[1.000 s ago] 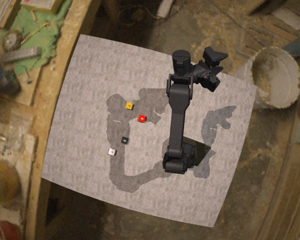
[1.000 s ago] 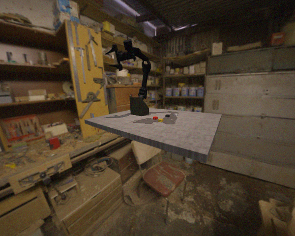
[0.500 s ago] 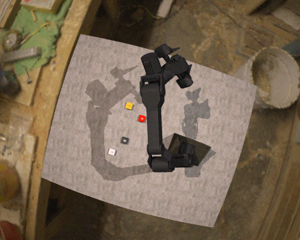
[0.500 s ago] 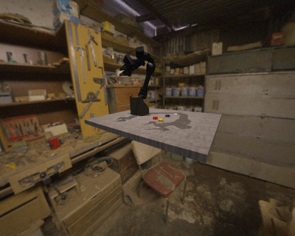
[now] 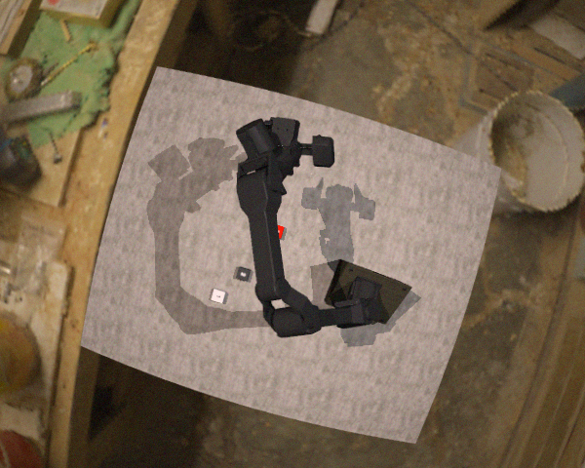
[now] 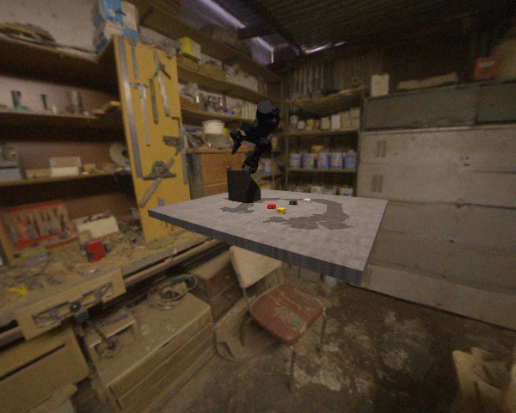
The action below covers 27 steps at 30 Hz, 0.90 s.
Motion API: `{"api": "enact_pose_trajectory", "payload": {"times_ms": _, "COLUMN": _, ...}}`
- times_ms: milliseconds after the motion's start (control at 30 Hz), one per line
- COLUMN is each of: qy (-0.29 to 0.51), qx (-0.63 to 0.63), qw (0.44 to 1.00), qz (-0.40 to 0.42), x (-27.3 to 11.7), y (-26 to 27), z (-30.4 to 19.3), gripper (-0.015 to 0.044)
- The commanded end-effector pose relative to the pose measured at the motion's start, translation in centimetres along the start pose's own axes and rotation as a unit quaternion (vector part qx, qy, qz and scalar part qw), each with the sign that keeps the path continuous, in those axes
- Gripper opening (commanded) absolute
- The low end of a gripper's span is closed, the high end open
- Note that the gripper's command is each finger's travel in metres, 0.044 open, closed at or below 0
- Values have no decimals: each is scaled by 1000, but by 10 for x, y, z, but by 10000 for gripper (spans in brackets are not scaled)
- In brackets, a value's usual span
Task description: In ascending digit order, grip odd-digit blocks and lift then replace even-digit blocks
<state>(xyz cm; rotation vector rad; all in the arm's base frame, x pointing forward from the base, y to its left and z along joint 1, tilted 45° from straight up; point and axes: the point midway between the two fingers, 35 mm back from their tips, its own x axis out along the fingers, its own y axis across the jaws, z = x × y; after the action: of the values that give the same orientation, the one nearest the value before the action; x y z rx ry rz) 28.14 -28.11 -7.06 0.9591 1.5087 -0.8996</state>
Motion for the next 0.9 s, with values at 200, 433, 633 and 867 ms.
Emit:
{"api": "enact_pose_trajectory", "payload": {"times_ms": 200, "qy": 113, "qx": -393, "qw": 894, "qz": 180, "x": 8, "y": 92, "z": -105, "gripper": 400}}
{"api": "enact_pose_trajectory", "payload": {"times_ms": 433, "qy": 129, "qx": -552, "qw": 770, "qz": 293, "x": 0, "y": 130, "z": -163, "gripper": 400}}
{"api": "enact_pose_trajectory", "payload": {"times_ms": 633, "qy": 128, "qx": -570, "qw": 751, "qz": 309, "x": -1, "y": 134, "z": -171, "gripper": 400}}
{"api": "enact_pose_trajectory", "payload": {"times_ms": 867, "qy": 128, "qx": -570, "qw": 751, "qz": 309, "x": -1, "y": 134, "z": -171, "gripper": 400}}
